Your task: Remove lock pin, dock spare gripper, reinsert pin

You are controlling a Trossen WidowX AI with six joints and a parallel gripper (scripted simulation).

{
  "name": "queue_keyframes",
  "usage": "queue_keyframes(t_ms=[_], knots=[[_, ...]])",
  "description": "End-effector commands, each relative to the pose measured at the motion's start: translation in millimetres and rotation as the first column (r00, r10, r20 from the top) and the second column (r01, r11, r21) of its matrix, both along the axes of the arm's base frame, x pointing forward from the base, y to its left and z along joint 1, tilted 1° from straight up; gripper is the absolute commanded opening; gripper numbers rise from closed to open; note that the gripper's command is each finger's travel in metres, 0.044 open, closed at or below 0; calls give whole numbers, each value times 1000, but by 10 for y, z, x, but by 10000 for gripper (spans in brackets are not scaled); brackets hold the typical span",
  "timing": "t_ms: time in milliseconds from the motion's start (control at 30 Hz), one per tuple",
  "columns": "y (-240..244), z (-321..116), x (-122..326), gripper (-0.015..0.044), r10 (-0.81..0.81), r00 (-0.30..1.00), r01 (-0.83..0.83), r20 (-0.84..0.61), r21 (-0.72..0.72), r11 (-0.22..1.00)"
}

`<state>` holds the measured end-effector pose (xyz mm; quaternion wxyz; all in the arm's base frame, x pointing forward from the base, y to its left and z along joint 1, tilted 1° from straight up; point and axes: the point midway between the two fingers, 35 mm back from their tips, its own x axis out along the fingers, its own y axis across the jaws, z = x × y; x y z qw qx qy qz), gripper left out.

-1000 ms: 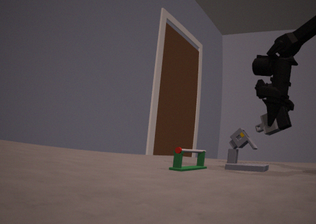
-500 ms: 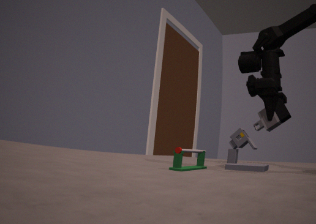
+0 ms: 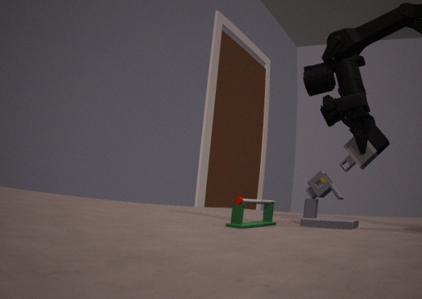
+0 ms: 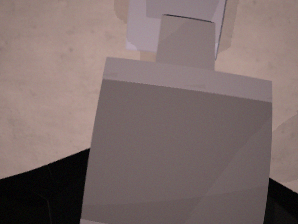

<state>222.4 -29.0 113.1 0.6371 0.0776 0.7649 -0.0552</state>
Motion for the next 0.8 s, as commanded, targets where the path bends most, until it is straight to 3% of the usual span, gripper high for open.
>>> queue_keyframes(t_ms=[0, 767], knots=[[5, 28, 58, 0, 4, 1000, -4, 0, -7, 1000], [-39, -130, 240, 0, 3, 1000, -3, 1, -9, 1000]])
